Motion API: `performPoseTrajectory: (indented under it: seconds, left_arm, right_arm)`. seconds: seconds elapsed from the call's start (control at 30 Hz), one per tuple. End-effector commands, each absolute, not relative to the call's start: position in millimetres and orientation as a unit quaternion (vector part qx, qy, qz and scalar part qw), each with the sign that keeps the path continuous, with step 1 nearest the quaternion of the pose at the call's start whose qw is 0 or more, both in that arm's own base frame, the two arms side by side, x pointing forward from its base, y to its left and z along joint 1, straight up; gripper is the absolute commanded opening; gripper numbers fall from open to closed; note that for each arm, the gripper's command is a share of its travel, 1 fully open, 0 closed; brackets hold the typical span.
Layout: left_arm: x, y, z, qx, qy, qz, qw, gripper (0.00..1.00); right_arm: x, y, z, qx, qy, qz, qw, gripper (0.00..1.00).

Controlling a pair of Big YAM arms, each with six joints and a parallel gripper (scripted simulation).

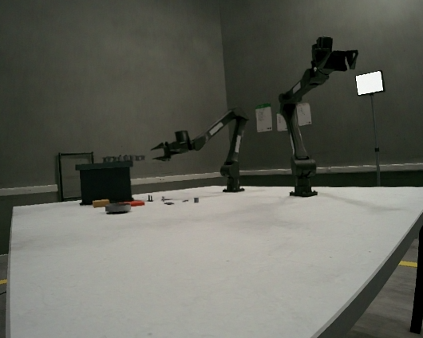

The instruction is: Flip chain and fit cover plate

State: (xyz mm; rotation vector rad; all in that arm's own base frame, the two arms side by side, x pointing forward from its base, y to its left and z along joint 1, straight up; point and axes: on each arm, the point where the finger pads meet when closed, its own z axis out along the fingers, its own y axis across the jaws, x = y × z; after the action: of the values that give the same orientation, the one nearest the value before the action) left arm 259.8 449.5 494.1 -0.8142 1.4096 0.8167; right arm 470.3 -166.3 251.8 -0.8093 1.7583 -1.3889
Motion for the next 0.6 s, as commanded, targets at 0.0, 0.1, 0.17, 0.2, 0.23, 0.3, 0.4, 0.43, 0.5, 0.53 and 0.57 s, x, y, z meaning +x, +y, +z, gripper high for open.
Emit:
performPoseTrajectory:
  seconds: [0.0, 0.1, 0.17, 0.2, 0.23, 0.3, 0.4, 0.43, 0.5, 0.53, 0.57]
  left_arm:
    - [264.4, 448.0, 536.0, -0.339, 0.590, 0.363, 0.636, 1.00]
    - [264.4, 448.0, 536.0, -0.339, 0.590, 0.363, 0.636, 1.00]
    - [264.4, 448.0, 536.0, -0.339, 0.590, 0.363, 0.636, 1.00]
    - [264.4, 448.0, 536.0, -0.339, 0.590, 0.363, 0.636, 1.00]
    - [264.4, 448.0, 536.0, -0.339, 0.590, 0.363, 0.636, 1.00]
    - [264.4, 448.0, 536.0, -0.339, 0.590, 0.363, 0.636, 1.00]
    - [264.4, 448.0, 536.0, -0.339, 0.590, 0.363, 0.636, 1.00]
    - [264.4, 448.0, 536.0, -0.339, 0.590, 0.363, 0.636, 1.00]
    - [264.4, 448.0, 536.0, -0.339, 0.590, 0.363, 0.636, 1.00]
    - [264.4, 448.0, 536.0, -0.339, 0.590, 0.363, 0.636, 1.00]
    - [264.4, 448.0, 536.0, -0.339, 0.590, 0.363, 0.636, 1.00]
  right_arm:
    - [489.7, -160.9, 293.6, -0.274, 0.706, -0.510, 0.408, 0.53]
    - [494.3, -157.5, 303.3, -0.259, 0.727, -0.485, 0.411, 0.53]
    - [494.3, -157.5, 303.3, -0.259, 0.727, -0.485, 0.411, 0.53]
    - [496.9, -159.5, 299.7, -0.255, 0.737, -0.476, 0.406, 0.53]
    - [499.7, -156.6, 297.7, -0.255, 0.746, -0.466, 0.403, 0.53]
    - [507.3, -178.6, 282.1, -0.236, 0.774, -0.449, 0.379, 0.53]
    - [524.4, -179.4, 308.1, -0.215, 0.781, -0.427, 0.401, 0.53]
    - [530.4, -182.2, 310.1, -0.209, 0.788, -0.419, 0.401, 0.53]
    - [541.8, -187.8, 312.9, -0.195, 0.800, -0.401, 0.400, 0.53]
    - [547.4, -191.0, 313.9, -0.187, 0.807, -0.392, 0.399, 0.53]
    - [552.8, -193.8, 315.2, -0.180, 0.813, -0.384, 0.399, 0.53]
